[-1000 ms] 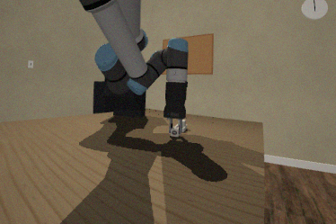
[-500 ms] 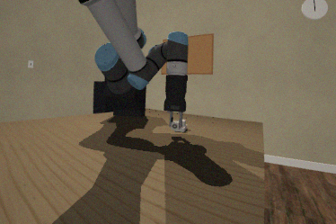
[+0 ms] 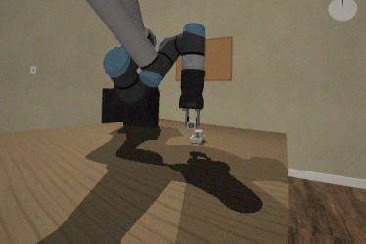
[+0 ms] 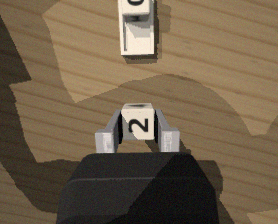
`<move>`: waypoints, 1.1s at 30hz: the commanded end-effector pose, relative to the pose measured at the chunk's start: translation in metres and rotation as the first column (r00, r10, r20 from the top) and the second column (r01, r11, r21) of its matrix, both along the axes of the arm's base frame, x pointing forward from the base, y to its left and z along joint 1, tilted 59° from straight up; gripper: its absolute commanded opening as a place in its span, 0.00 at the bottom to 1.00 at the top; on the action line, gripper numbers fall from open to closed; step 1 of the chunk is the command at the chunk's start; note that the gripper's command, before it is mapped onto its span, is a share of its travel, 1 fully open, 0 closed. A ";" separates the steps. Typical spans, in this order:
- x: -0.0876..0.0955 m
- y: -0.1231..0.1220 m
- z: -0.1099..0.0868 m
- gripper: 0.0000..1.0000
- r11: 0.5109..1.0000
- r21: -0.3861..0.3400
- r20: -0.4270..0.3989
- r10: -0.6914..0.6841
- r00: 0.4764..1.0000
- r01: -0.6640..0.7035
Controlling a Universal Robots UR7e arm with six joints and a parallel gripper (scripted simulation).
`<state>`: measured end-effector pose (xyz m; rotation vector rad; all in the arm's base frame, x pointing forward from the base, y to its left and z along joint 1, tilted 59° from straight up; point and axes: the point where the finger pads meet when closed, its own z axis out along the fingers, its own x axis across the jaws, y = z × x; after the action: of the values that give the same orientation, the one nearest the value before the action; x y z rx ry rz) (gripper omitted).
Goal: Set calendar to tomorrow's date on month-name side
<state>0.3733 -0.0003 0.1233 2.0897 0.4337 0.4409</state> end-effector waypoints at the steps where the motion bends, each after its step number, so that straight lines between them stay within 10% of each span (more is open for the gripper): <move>1: -0.007 0.011 0.008 0.57 1.000 0.003 -0.004 -0.006 1.000 0.006; 33: -0.015 0.028 0.013 0.57 1.000 0.004 -0.006 -0.006 1.000 0.006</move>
<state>0.3582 0.0241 0.1401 2.0944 0.4289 0.4329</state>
